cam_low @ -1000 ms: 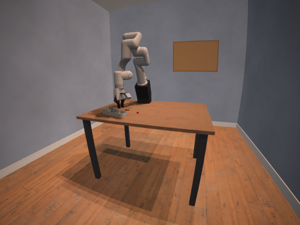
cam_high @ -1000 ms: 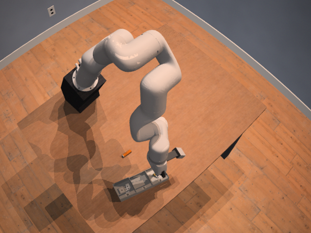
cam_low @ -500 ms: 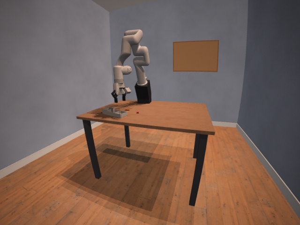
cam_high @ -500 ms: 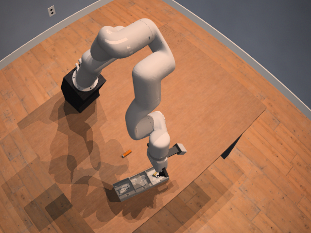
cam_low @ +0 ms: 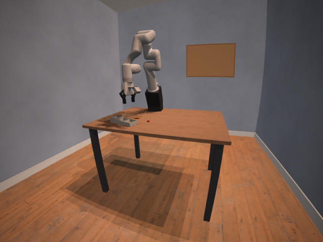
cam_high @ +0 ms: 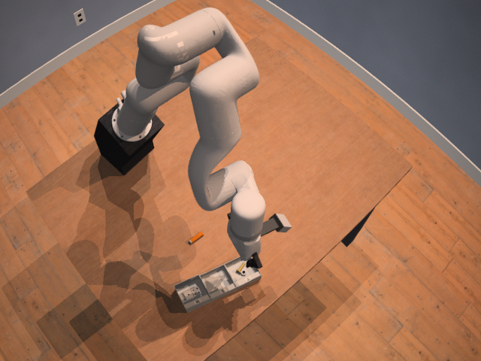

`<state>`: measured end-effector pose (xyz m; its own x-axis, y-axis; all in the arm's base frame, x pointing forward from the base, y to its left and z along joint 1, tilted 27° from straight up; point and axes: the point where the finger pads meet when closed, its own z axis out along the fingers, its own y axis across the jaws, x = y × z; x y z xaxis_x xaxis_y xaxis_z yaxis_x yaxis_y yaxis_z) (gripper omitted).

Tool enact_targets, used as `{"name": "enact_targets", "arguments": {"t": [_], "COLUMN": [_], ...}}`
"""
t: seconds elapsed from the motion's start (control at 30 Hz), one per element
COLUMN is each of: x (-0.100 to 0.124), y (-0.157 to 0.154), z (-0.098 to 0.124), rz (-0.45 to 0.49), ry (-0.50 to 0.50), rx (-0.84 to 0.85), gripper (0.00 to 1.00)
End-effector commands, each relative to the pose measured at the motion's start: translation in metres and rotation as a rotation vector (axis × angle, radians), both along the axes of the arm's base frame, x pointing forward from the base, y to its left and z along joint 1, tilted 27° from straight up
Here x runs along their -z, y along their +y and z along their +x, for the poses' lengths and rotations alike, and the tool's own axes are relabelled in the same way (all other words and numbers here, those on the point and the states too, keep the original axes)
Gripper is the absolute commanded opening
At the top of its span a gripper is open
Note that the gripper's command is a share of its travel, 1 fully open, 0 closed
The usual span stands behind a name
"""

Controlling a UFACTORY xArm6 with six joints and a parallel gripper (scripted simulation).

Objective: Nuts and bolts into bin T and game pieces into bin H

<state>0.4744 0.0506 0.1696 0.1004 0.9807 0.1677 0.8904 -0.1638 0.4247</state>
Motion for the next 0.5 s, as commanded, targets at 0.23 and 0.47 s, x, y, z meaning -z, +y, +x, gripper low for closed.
{"name": "enact_targets", "arguments": {"t": [0.23, 0.47], "x": [-0.032, -0.032], "y": [-0.003, -0.003], "z": [-0.014, -0.014], "rz": [0.000, 0.000], "ry": [-0.005, -0.005], "rx": [0.001, 0.001], "gripper": [1.00, 1.00]}}
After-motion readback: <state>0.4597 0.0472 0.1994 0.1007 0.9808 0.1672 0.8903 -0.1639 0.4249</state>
